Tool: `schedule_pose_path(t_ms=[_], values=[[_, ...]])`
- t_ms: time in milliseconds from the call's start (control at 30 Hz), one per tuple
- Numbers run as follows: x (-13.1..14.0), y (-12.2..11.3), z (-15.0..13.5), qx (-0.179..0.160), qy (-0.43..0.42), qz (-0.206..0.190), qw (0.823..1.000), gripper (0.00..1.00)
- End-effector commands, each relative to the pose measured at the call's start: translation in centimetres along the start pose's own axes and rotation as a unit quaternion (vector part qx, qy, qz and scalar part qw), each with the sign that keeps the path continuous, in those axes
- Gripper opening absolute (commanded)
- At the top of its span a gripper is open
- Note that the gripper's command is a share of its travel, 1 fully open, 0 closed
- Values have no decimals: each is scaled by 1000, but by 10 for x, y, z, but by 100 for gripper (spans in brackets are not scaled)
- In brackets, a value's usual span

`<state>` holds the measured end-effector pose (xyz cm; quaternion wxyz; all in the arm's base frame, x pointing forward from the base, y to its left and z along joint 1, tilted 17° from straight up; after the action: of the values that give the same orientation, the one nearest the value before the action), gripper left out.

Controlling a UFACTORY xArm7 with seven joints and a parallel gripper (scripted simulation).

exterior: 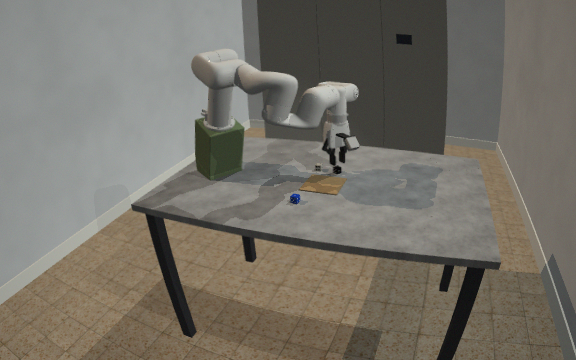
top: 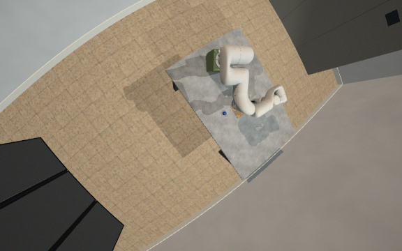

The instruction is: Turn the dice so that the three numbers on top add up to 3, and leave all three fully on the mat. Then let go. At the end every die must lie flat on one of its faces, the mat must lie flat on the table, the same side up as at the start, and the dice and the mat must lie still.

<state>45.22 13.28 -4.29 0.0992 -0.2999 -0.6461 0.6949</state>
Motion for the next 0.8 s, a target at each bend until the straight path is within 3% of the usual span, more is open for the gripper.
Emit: schedule_pose_path(t_ms=[0, 767], values=[[0, 4, -1, -1, 0, 1, 1000, 42], [-1, 9, -1, -1, 0, 1, 1000, 42]])
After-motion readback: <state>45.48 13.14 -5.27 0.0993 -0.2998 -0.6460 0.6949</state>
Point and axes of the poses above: the point where the finger pads meet when closed, its own y axis out along the fingers, its own z axis across the jaws, x = y × z, the point moved 2 cm from there along -y, back along the fingers, and after that the axes turned 2 degrees about -y, right-handed, at the moved point
